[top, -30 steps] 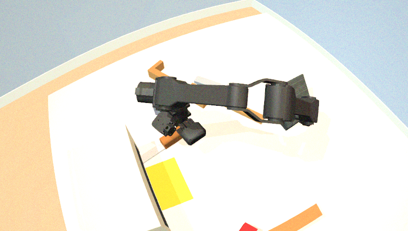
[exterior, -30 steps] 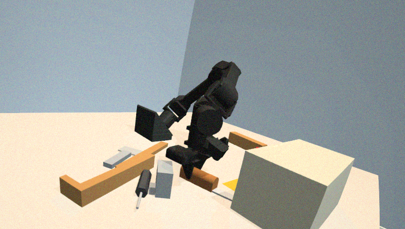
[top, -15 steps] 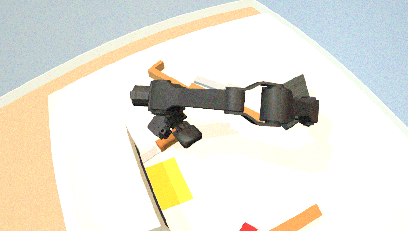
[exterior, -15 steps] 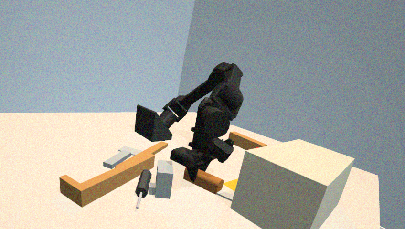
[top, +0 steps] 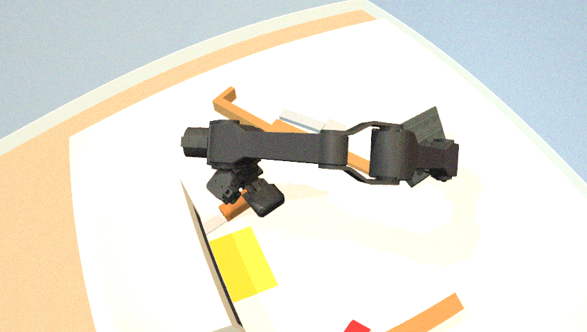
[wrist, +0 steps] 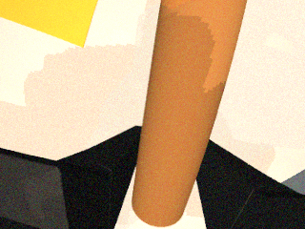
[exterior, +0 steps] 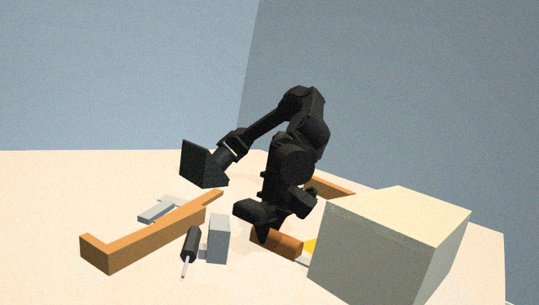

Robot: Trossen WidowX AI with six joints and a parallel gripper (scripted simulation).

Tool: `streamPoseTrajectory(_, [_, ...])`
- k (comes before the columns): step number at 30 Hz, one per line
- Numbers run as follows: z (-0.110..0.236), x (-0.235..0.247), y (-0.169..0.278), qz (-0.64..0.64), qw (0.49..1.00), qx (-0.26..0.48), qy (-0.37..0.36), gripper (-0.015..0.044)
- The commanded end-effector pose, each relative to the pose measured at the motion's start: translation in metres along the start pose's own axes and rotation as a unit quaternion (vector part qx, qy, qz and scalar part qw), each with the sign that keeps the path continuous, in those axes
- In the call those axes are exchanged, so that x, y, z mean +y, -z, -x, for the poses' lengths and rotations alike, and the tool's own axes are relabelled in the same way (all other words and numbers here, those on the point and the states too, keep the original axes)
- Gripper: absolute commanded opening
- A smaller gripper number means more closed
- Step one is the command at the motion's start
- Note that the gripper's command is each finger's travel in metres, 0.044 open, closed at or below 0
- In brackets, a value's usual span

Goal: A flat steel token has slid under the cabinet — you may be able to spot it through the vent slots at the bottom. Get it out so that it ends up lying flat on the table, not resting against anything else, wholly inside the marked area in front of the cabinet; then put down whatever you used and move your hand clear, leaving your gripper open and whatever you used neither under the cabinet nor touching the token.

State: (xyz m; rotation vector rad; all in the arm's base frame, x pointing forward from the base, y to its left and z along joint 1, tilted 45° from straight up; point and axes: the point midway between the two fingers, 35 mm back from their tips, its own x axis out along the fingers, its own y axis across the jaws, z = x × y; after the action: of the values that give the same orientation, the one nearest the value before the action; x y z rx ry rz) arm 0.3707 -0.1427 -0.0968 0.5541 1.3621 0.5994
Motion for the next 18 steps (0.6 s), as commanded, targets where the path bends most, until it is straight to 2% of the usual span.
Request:
streamPoseTrajectory(1, [0.0,0.0,-0.004,0.0,1.0,-0.001,0.0,0.0])
streamPoseTrajectory(18, [0.0,0.002,-0.019,0.001,1.0,-0.002,0.0,0.0])
